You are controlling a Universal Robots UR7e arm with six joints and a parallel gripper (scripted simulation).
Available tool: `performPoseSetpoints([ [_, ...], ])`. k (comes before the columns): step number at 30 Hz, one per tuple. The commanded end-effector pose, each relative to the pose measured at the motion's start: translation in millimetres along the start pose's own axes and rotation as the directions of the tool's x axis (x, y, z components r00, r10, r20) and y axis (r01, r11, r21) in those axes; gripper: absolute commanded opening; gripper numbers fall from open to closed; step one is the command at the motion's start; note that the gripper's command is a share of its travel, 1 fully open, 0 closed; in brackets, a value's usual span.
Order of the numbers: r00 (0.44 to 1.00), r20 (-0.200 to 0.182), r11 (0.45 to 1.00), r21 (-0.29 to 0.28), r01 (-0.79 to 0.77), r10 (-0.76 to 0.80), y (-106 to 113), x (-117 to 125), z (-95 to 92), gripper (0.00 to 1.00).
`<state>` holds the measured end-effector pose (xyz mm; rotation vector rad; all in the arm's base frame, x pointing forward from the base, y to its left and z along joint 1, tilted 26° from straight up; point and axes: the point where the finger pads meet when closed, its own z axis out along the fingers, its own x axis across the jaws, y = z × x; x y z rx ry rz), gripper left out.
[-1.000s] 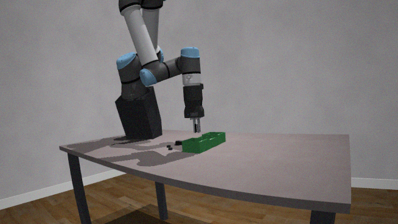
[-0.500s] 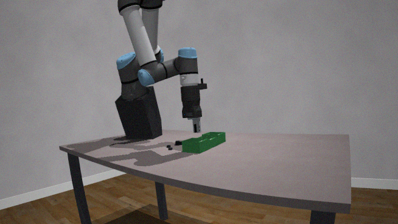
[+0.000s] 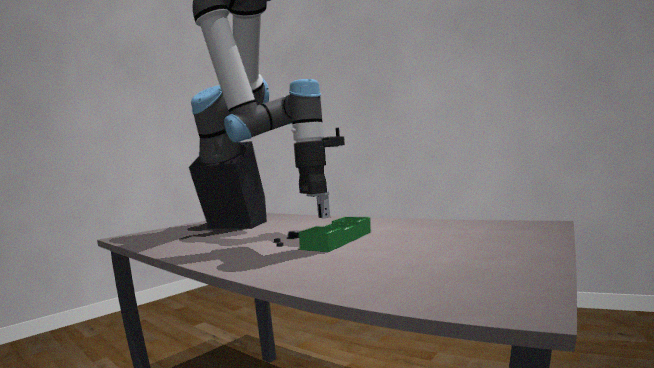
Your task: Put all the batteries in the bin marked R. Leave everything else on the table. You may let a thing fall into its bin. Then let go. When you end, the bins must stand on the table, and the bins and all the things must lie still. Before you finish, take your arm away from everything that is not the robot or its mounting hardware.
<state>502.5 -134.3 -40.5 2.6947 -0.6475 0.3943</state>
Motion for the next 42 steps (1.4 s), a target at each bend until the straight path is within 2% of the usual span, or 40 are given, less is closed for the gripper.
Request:
performPoseSetpoints([
  [1, 0.988, -0.002, 0.988, -0.003, -0.156, 0.156, -0.3, 0.4, -0.4, 0.31],
  [4, 0.971, -0.002, 0.971, -0.003, -0.239, 0.239, -0.4, 0.4, -0.4, 0.31],
  [6, 0.971, -0.002, 0.971, -0.003, -0.239, 0.239, -0.4, 0.4, -0.4, 0.31],
  [7, 0.948, -0.003, 0.948, -0.002, -0.318, 0.318, -0.3, 0.4, -0.4, 0.31],
  [13, 0.887, -0.004, 0.887, -0.002, -0.461, 0.461, -0.3, 0.4, -0.4, 0.31],
  [21, 0.762, -0.005, 0.762, -0.004, -0.647, 0.647, -0.3, 0.4, -0.4, 0.31],
  [23, 0.762, -0.005, 0.762, -0.004, -0.647, 0.647, -0.3, 0.4, -0.4, 0.31],
  [24, 0.707, -0.006, 0.707, -0.006, -0.707, 0.707, -0.3, 0.4, -0.4, 0.31],
  [29, 0.612, -0.008, 0.612, -0.01, -0.791, 0.791, -0.3, 0.4, -0.4, 0.31],
  [30, 0.672, -0.005, 0.672, -0.004, -0.74, 0.74, -0.3, 0.4, -0.4, 0.31],
  [33, 0.555, -0.01, 0.554, -0.013, -0.832, 0.832, -0.4, 0.6, -0.5, 0.31],
  [36, 0.488, -0.014, 0.488, -0.018, -0.873, 0.873, -0.3, 0.4, -0.4, 0.31],
  [42, 0.488, -0.014, 0.488, -0.018, -0.873, 0.873, -0.2, 0.4, 4.9, 0.31],
])
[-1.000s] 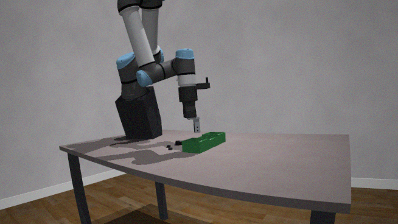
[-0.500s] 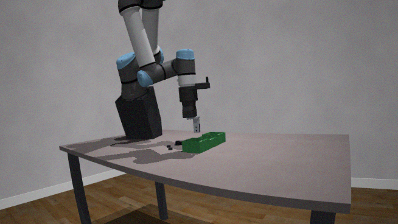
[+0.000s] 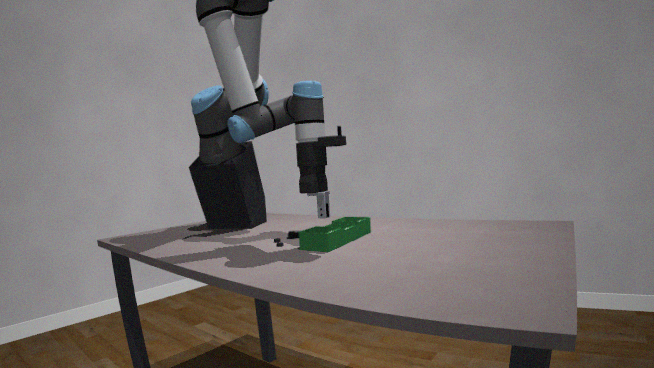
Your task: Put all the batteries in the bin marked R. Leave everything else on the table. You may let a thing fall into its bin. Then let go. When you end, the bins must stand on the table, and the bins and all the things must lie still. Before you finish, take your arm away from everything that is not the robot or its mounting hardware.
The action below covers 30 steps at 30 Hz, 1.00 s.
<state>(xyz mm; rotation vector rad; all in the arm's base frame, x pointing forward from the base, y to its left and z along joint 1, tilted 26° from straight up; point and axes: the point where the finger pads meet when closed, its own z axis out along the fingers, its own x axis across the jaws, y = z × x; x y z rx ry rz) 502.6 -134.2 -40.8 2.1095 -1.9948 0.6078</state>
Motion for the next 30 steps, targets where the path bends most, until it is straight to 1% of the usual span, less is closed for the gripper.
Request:
performPoseSetpoints([
  [1, 1.0, -0.003, 1.0, -0.004, -0.022, 0.022, -0.5, 0.2, 7.3, 0.31],
  [13, 1.0, -0.003, 1.0, -0.004, -0.022, 0.022, -0.3, 0.2, 39.3, 0.31],
  [15, 1.0, -0.003, 1.0, -0.004, -0.022, 0.022, -0.3, 0.2, 39.3, 0.31],
  [22, 1.0, -0.003, 1.0, -0.004, -0.022, 0.022, -0.2, 0.3, 58.0, 0.31],
  [30, 1.0, -0.003, 1.0, -0.004, -0.022, 0.022, -0.3, 0.3, 58.7, 0.31],
])
